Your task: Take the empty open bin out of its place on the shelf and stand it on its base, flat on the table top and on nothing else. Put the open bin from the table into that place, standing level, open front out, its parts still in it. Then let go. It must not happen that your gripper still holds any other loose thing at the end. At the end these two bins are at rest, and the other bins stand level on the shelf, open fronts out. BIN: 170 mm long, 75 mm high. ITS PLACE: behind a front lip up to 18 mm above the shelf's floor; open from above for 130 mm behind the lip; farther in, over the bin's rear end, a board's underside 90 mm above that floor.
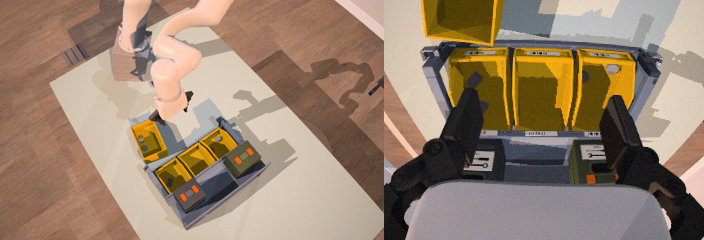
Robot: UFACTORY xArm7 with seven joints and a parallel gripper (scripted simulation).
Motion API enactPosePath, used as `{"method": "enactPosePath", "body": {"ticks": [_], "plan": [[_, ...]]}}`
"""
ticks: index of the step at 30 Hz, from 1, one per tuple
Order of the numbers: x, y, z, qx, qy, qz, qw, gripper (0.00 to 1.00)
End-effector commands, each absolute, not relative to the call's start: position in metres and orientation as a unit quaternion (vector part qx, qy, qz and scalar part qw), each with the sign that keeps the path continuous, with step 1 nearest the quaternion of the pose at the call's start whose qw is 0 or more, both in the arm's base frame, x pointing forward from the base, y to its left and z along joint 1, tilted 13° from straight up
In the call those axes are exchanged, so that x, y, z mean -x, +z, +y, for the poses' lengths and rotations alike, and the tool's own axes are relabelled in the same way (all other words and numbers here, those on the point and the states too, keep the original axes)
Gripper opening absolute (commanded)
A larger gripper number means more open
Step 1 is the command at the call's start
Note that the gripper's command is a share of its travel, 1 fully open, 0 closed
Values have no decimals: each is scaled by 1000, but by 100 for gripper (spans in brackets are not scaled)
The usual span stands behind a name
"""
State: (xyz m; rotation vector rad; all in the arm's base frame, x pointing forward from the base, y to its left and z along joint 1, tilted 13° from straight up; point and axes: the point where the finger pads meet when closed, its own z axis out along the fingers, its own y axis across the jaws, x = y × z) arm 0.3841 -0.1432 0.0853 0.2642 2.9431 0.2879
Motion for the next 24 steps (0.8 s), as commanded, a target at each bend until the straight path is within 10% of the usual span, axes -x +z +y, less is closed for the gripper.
{"method": "enactPosePath", "body": {"ticks": [1,24], "plan": [[-382,87,-147,-85,89,989,81,100],[-381,87,-149,-82,84,990,77,100]]}}
